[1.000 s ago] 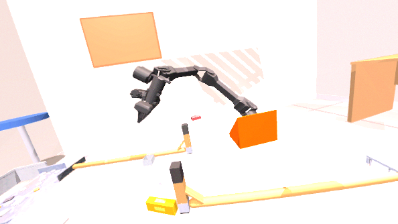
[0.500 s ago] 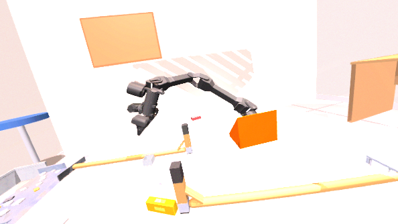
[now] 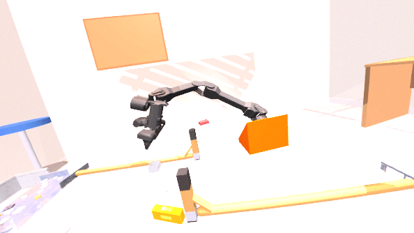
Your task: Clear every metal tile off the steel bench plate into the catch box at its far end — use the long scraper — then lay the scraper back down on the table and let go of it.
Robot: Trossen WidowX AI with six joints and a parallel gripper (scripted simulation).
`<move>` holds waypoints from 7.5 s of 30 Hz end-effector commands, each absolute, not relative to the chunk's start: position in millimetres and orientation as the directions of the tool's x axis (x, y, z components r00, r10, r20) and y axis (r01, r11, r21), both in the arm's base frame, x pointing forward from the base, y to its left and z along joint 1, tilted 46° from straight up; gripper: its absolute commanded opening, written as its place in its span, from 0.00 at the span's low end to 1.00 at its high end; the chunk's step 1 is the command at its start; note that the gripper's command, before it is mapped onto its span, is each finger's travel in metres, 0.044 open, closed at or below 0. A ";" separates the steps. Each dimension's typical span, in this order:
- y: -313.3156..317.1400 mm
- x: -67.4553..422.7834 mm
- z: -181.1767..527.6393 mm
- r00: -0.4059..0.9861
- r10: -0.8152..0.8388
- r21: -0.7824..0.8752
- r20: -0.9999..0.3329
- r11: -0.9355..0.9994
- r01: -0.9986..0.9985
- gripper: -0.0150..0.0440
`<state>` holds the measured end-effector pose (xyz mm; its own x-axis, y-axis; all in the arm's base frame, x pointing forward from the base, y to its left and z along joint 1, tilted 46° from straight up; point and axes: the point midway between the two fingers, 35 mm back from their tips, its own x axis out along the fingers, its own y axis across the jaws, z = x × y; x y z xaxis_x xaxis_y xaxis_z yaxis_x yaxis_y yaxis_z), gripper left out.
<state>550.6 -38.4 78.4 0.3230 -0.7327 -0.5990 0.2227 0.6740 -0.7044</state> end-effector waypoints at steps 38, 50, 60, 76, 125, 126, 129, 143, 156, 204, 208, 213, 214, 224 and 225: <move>55.7 461.2 91.8 0.412 -0.704 -0.695 -0.578 0.690 0.205 1.00; 73.3 427.9 93.8 0.443 -0.698 -0.696 -0.563 0.689 0.201 1.00; 83.8 399.1 94.4 0.471 -0.690 -0.697 -0.549 0.689 0.197 1.00; 93.0 352.0 93.4 0.519 -0.675 -0.698 -0.525 0.690 0.192 1.00; 49.2 336.8 47.4 0.548 -0.660 -0.694 -0.513 0.695 0.188 1.00; 48.1 337.8 46.5 0.548 -0.660 -0.694 -0.513 0.695 0.188 1.00; 45.0 340.6 44.0 0.548 -0.660 -0.694 -0.513 0.695 0.188 1.00; 29.2 353.2 33.5 0.550 -0.661 -0.695 -0.511 0.694 0.189 1.00; 12.9 363.6 25.4 0.554 -0.664 -0.699 -0.502 0.689 0.192 1.00; 33.0 367.0 14.4 0.556 -0.649 -0.701 -0.519 0.696 0.156 0.25; 36.6 367.8 11.0 0.557 -0.644 -0.702 -0.524 0.697 0.146 0.25; 41.1 368.4 6.8 0.559 -0.638 -0.702 -0.530 0.700 0.133 0.25; 42.0 368.5 5.9 0.559 -0.637 -0.702 -0.532 0.700 0.130 0.25; 50.7 368.6 -2.7 0.561 -0.620 -0.704 -0.549 0.705 0.091 0.25; 51.4 368.4 -3.4 0.561 -0.618 -0.704 -0.551 0.705 0.085 0.25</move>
